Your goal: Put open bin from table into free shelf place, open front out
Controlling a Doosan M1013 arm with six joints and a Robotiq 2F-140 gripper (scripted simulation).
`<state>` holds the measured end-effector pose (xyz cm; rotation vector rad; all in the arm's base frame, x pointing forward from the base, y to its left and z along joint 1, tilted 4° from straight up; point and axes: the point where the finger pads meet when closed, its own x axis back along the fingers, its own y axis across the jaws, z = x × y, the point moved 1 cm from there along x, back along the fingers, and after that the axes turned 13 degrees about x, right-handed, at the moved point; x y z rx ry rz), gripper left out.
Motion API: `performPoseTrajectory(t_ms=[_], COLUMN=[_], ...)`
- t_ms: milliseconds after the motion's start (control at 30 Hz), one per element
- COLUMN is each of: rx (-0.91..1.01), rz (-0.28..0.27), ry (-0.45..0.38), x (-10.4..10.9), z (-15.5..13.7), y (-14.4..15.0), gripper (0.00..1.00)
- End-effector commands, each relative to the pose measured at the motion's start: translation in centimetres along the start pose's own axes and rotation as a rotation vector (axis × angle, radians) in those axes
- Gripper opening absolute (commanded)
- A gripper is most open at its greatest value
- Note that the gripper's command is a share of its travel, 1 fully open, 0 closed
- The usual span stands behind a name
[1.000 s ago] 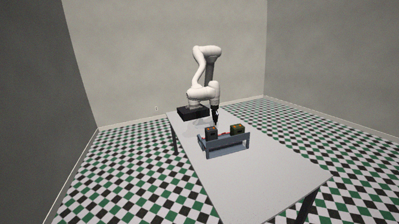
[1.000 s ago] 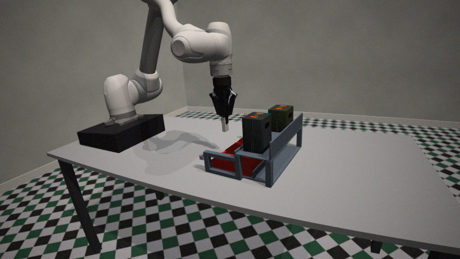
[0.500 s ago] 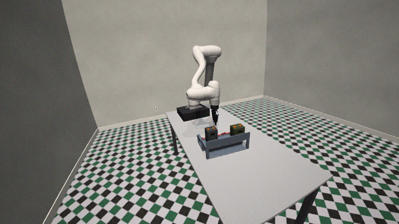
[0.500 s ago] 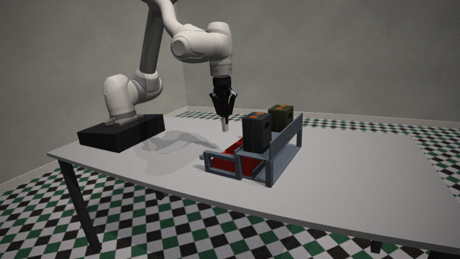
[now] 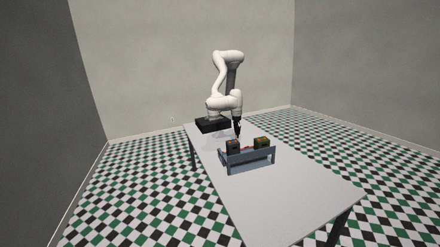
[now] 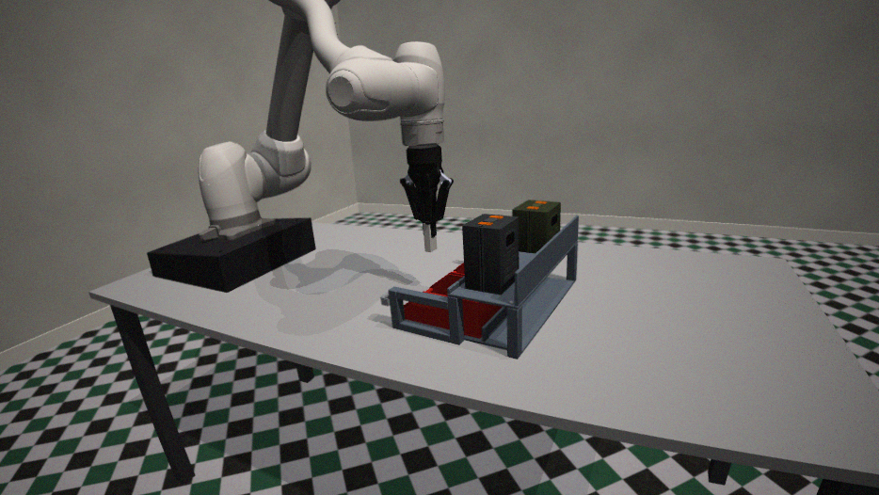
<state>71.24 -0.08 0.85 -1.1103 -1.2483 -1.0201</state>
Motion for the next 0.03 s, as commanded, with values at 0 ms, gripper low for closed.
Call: performPoseTrajectory(t_ms=[0], rx=[0.0], rz=[0.0], ry=[0.0], x=[0.02], z=[0.0], y=[0.0], gripper=[0.0])
